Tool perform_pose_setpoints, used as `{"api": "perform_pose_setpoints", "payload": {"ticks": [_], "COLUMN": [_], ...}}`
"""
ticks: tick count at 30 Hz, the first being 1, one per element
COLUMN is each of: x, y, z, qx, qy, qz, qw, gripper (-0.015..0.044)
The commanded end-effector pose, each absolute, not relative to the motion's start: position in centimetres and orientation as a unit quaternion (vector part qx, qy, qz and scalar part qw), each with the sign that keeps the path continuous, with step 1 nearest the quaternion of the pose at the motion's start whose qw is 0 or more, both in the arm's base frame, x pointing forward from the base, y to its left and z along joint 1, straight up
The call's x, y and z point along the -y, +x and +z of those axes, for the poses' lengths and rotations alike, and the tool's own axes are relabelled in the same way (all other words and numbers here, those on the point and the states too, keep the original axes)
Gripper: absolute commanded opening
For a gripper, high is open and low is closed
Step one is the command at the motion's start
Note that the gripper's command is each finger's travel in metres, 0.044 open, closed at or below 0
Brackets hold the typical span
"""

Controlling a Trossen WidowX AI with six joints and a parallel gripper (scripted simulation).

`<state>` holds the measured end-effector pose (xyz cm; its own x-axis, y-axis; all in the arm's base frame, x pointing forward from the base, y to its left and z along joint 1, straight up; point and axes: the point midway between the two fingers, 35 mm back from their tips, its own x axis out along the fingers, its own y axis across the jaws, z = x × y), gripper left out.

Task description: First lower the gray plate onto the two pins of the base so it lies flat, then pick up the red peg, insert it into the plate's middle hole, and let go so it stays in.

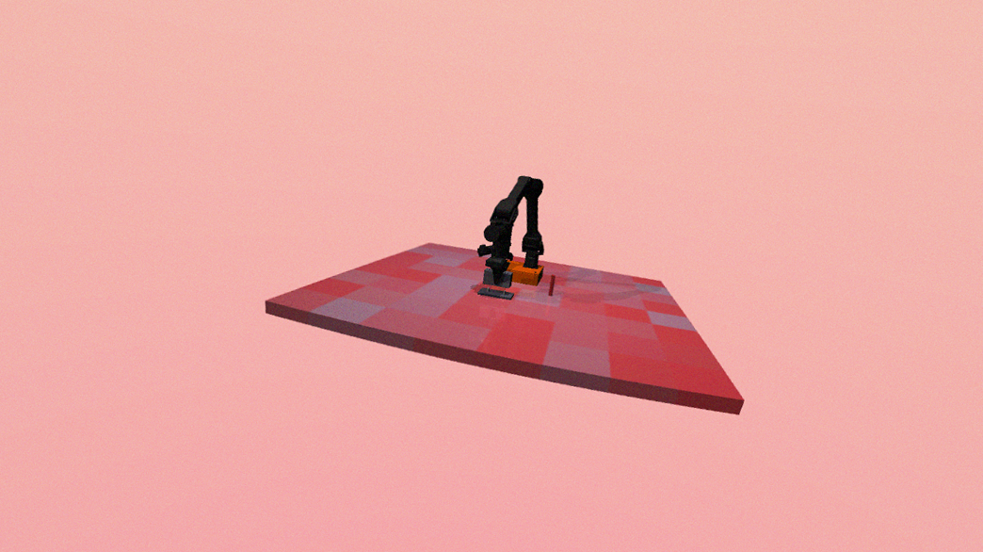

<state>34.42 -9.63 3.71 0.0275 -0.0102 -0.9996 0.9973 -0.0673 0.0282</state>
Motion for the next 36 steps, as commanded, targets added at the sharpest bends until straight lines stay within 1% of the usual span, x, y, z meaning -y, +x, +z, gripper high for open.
{"api": "perform_pose_setpoints", "payload": {"ticks": [1, 13, 21, 36], "x": [9.6, 9.6, 9.7, 9.7], "y": [34.5, 34.5, 34.5, 34.5], "z": [3.2, 1.3, 1.8, 1.8], "qx": [-0.476, -0.476, -0.473, -0.473], "qy": [0.52, 0.52, 0.521, 0.521], "qz": [-0.51, -0.51, -0.512, -0.512], "qw": [0.492, 0.492, 0.492, 0.492], "gripper": [0.0, 0.0, 0.0, 0.0394]}}
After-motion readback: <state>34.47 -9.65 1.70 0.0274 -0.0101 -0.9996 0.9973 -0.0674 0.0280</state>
